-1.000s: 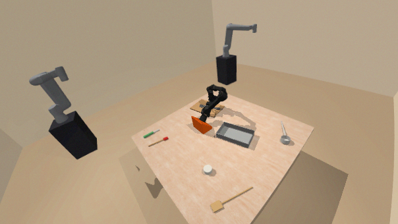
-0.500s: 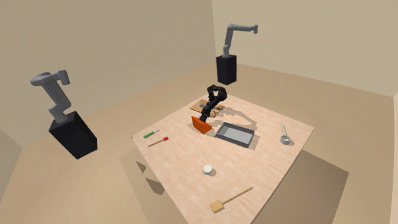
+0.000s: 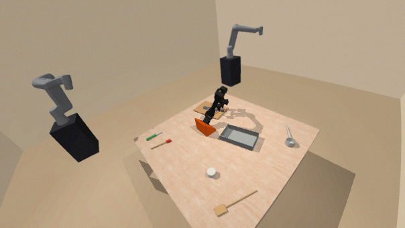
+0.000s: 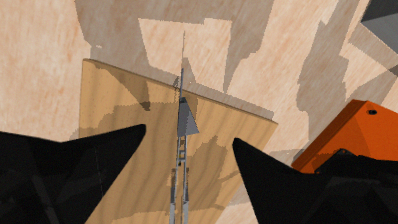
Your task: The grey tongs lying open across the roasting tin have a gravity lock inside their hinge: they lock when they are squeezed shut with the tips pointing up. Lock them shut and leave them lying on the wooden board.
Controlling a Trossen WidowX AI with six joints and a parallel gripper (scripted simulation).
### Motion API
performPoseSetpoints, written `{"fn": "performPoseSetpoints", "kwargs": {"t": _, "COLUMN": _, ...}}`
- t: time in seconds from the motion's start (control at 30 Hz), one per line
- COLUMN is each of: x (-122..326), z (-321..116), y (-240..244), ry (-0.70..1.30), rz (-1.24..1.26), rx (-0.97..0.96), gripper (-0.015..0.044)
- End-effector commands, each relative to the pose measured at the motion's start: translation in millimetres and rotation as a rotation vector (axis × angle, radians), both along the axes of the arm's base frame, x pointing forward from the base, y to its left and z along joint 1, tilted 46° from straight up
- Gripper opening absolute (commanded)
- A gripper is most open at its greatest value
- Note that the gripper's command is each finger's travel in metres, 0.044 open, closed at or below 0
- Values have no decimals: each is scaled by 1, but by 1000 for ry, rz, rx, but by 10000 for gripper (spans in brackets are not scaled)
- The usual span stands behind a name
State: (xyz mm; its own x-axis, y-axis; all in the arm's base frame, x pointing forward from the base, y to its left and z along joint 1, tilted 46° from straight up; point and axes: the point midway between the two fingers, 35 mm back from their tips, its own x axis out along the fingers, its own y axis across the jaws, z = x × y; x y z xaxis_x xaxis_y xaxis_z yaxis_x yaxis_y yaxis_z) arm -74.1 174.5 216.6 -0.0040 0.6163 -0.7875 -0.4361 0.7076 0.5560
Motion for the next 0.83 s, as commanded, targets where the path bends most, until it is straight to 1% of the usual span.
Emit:
{"fn": "performPoseSetpoints", "kwargs": {"t": 0.0, "x": 21, "z": 7, "y": -1, "ry": 10, "rz": 7, "rx": -31, "gripper": 440}}
{"fn": "performPoseSetpoints", "kwargs": {"t": 0.2, "x": 48, "z": 12, "y": -9, "ry": 24, "rz": 23, "rx": -65, "gripper": 440}}
{"fn": "performPoseSetpoints", "kwargs": {"t": 0.37, "x": 65, "z": 19, "y": -18, "ry": 38, "rz": 42, "rx": -53, "gripper": 440}}
{"fn": "performPoseSetpoints", "kwargs": {"t": 0.57, "x": 78, "z": 30, "y": -29, "ry": 40, "rz": 63, "rx": 7, "gripper": 440}}
{"fn": "performPoseSetpoints", "kwargs": {"t": 0.8, "x": 87, "z": 48, "y": -40, "ry": -7, "rz": 76, "rx": 123, "gripper": 440}}
